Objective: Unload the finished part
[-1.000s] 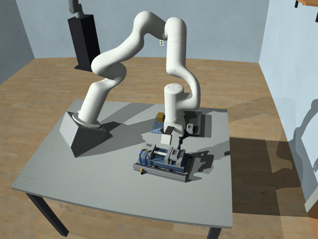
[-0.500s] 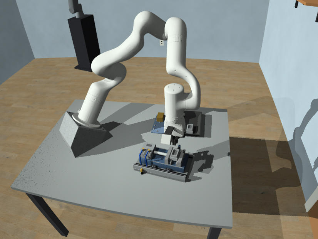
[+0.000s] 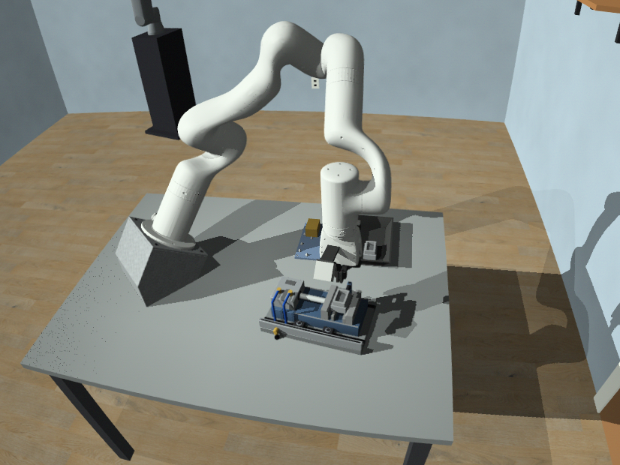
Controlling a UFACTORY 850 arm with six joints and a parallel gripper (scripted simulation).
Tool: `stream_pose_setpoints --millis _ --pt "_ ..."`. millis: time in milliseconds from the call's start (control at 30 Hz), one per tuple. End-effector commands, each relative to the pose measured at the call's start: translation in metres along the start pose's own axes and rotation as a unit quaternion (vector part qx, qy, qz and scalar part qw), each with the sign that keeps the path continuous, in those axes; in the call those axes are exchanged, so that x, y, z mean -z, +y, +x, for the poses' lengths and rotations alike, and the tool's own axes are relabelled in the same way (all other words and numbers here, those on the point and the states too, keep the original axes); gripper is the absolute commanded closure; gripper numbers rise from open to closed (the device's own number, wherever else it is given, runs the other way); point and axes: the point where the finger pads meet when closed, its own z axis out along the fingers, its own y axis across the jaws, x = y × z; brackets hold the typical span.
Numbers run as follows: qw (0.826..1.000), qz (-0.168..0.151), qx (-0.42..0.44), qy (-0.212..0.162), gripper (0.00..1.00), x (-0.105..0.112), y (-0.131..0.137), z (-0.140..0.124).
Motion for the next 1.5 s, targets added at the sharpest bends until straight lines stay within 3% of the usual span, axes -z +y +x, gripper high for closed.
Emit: stream_pose_setpoints --millis 0,233,267,1467 --pt "1.000 0.001 0.000 0.000 1.00 0.0008 -0.0007 0.0002" --pt "1.000 0.001 0.000 0.000 1.00 0.0008 -0.0007 0.0002" --pt "1.000 0.001 0.000 0.000 0.31 0.0008 -0.0007 0.0002" --pt "1.000 0.001 0.000 0.000 0.31 0.0007 -0.0007 0.0002"
